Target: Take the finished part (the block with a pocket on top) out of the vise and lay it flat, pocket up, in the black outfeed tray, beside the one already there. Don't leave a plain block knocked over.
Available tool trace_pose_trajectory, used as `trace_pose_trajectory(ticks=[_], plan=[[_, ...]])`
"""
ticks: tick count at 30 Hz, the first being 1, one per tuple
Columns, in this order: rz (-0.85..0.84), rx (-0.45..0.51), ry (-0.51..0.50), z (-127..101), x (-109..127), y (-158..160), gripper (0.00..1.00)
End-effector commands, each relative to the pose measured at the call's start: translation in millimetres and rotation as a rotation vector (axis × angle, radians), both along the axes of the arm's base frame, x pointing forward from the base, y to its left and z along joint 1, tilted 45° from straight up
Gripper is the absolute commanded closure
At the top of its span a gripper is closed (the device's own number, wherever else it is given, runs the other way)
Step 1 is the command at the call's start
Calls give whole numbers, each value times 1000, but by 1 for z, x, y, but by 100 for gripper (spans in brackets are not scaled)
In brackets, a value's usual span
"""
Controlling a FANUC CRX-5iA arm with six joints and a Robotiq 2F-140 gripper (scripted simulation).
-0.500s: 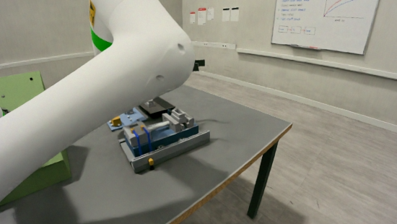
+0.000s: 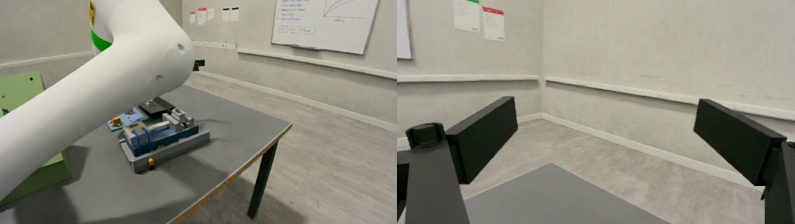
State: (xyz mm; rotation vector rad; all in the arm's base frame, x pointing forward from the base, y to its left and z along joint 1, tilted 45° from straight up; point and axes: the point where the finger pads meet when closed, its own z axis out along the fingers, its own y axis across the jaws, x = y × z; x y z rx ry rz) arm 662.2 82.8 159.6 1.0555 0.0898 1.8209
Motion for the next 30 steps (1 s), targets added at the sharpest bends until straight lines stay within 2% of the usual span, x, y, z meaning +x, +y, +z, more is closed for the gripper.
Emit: trace_pose_trajectory(ticks=[1,7,10,13,14,17,19,20,25,30], plan=[[1,0,-1,1,0,1,0],[-47,24,-7,11,5,-12,0],[-160,95,-21,34,14,-42,0],[-212,136,-27,43,15,-57,0],[-268,187,-33,53,15,-73,0],[-337,262,-39,63,12,-93,0],[-337,262,-39,63,12,-93,0],[-398,338,-42,69,7,-111,0],[-490,482,-42,72,-5,-136,0],[-572,650,-35,66,-21,-154,0]])
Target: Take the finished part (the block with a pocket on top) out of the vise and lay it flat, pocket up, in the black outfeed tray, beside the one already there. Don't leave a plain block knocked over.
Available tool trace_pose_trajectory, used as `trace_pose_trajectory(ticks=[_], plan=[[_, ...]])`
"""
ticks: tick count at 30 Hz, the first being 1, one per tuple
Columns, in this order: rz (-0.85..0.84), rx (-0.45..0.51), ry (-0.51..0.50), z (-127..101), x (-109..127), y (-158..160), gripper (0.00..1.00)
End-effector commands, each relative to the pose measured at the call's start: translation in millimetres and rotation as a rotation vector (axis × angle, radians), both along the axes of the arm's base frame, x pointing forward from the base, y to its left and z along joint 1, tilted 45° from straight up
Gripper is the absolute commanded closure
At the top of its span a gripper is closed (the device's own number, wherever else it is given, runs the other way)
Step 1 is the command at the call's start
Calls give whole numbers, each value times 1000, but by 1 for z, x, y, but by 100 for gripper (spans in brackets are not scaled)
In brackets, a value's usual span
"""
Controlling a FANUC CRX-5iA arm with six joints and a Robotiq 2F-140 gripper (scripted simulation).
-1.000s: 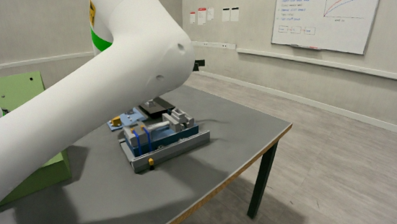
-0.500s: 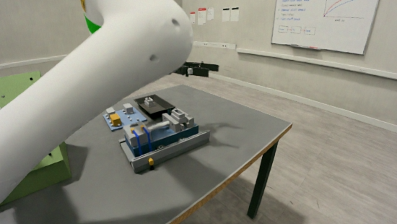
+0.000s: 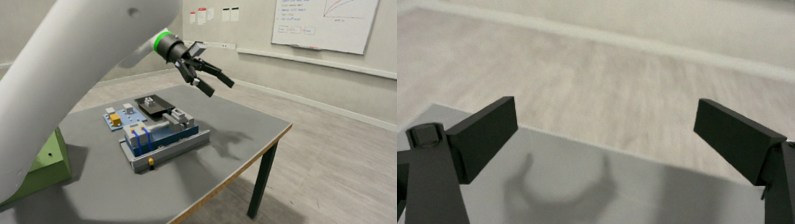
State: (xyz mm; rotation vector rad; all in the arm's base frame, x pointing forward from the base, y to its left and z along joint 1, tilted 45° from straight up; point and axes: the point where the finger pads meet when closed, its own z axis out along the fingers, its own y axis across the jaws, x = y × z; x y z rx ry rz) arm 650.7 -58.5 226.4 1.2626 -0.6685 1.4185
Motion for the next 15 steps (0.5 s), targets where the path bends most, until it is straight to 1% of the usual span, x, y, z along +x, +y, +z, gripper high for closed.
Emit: trace_pose_trajectory(ticks=[1,4,6,7,9,15], plan=[[-76,149,-10,-3,-13,-16,0],[-115,256,-18,-12,-23,-20,0],[-115,256,-18,-12,-23,-20,0],[-147,361,-25,-22,-33,-21,0],[-162,413,-28,-28,-38,-20,0],[-211,642,-39,-56,-57,-4,0]])
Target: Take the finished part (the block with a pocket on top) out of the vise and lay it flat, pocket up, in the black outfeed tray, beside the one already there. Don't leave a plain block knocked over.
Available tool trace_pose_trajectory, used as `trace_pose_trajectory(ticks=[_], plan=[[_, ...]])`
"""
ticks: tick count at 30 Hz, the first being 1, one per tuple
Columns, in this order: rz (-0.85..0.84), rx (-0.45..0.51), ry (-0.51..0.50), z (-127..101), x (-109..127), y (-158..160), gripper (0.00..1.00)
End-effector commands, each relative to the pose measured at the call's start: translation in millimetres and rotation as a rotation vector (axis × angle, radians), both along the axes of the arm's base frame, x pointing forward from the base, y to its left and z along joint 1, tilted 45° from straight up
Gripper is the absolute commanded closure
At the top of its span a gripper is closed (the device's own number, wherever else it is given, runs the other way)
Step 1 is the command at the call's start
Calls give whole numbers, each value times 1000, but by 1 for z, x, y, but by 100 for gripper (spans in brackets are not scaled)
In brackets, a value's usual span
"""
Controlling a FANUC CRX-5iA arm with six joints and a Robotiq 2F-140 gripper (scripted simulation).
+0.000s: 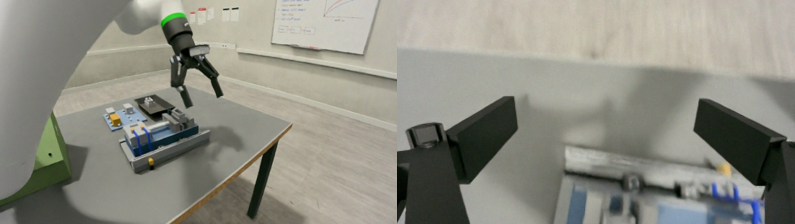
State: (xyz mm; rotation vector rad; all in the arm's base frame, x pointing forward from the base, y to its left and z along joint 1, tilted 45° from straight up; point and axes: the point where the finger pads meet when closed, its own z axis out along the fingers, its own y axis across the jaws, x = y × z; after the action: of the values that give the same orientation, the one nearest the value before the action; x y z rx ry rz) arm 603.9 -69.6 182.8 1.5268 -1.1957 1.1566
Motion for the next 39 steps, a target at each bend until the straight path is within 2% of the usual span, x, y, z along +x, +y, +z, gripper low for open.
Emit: trace_pose_trajectory(ticks=[1,6,8,10,12,18,19,39], plan=[[-36,163,-11,-18,-13,12,0],[-63,359,-27,-42,-27,41,0],[-63,359,-27,-42,-27,41,0],[-76,488,-36,-57,-35,67,0],[-82,559,-42,-64,-39,83,0],[-84,594,-44,-67,-41,91,0],[-84,594,-44,-67,-41,91,90],[-84,594,-44,-67,-41,91,90]])
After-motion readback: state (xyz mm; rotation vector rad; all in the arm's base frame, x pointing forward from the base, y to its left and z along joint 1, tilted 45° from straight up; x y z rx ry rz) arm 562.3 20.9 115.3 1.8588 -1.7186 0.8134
